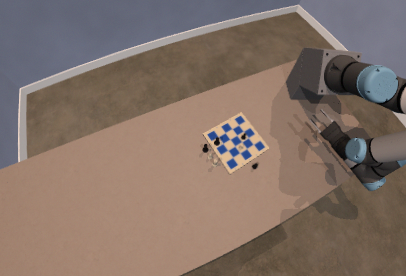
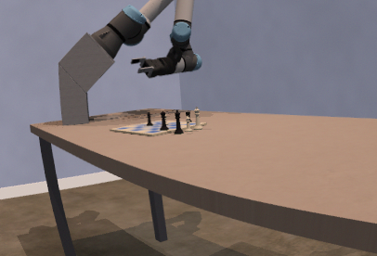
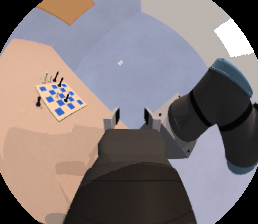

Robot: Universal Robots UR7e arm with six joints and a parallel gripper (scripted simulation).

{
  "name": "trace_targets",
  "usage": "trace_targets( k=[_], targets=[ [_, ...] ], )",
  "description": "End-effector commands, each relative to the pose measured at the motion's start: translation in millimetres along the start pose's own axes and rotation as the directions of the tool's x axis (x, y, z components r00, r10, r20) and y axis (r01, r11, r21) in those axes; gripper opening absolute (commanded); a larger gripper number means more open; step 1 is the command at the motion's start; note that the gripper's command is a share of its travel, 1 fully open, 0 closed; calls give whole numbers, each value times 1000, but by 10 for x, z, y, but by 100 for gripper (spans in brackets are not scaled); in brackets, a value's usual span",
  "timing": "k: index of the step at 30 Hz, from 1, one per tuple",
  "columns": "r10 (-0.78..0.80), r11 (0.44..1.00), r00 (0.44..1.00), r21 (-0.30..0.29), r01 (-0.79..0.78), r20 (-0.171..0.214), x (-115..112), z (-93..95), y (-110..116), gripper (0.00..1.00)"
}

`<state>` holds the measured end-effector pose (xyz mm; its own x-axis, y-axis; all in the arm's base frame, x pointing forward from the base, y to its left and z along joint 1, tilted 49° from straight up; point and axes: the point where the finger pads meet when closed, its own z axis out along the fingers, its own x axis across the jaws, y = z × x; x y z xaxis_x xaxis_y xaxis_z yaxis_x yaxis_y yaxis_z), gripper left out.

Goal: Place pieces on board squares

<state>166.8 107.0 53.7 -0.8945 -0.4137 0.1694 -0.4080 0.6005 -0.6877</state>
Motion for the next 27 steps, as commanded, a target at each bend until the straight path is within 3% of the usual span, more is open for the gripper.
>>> trace_targets(
  k=[1, 20, 24, 27],
  targets=[
    [0, 1000, 1000, 0, 0, 0, 0, -1, -1, 100],
    [7, 1000, 1000, -5, -7, 1, -24, -10, 3, 100],
    [70, 996, 997, -50, -70, 10, -247, -96, 28, 100],
    [169, 979, 985, -120, -165, 21, -612, -223, 44, 100]
  ],
)
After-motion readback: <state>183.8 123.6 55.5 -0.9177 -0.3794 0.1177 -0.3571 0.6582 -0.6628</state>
